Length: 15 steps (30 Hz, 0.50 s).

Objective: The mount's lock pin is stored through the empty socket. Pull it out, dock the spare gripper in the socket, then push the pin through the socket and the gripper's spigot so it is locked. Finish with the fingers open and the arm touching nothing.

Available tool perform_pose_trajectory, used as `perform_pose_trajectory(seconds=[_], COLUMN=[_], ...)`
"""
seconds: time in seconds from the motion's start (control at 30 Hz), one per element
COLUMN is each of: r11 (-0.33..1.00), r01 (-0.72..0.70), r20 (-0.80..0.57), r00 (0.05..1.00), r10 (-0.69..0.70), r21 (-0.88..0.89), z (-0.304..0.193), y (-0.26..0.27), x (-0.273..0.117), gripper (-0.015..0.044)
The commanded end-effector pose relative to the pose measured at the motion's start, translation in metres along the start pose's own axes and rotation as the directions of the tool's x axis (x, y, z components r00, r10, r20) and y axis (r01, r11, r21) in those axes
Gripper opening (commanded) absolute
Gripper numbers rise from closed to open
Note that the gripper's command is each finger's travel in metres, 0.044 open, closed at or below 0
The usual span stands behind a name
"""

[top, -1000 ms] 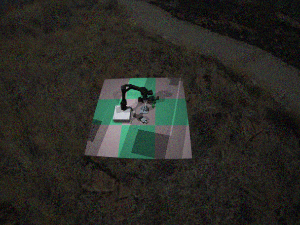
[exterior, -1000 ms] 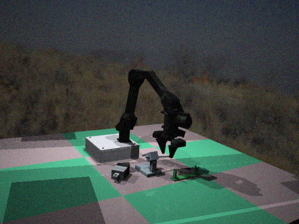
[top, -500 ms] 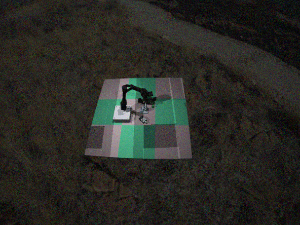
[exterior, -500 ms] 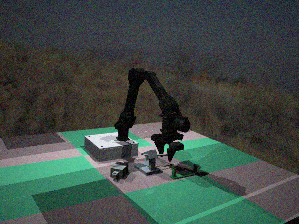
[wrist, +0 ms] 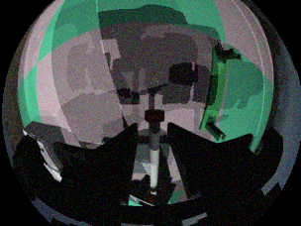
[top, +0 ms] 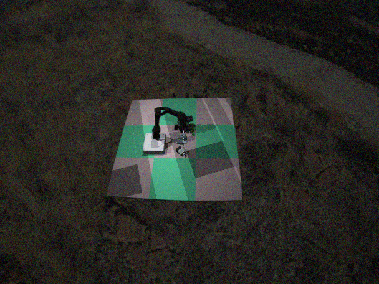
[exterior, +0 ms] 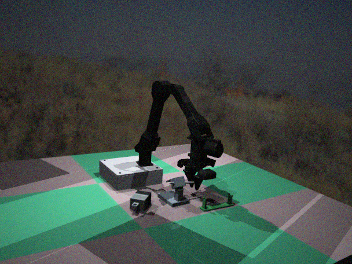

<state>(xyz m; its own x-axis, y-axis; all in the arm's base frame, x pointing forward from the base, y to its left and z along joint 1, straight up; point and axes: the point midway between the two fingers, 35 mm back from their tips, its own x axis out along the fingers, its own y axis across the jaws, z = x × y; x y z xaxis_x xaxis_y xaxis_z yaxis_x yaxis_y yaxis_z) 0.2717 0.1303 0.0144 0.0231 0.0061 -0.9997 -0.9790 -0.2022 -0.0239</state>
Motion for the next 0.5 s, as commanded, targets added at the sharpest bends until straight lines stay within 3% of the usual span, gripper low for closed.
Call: perform_pose_trajectory(seconds=[0.0, 0.07, 0.13, 0.47], r11=[1.000, 1.000, 1.000, 1.000], r01=[-0.002, -0.002, -0.002, -0.002], r20=[0.003, 0.003, 0.003, 0.048], r00=[1.000, 1.000, 1.000, 0.999], r10=[0.002, 0.002, 0.002, 0.002], r21=[0.004, 0.004, 0.004, 0.002], z=[0.0006, 0.0006, 0.0006, 0.0021], y=[0.0005, 0.0005, 0.0005, 0.0000], x=[0.0007, 0.0007, 0.0007, -0.0025], gripper=[0.0064, 0.0011, 0.0000, 0.0000])
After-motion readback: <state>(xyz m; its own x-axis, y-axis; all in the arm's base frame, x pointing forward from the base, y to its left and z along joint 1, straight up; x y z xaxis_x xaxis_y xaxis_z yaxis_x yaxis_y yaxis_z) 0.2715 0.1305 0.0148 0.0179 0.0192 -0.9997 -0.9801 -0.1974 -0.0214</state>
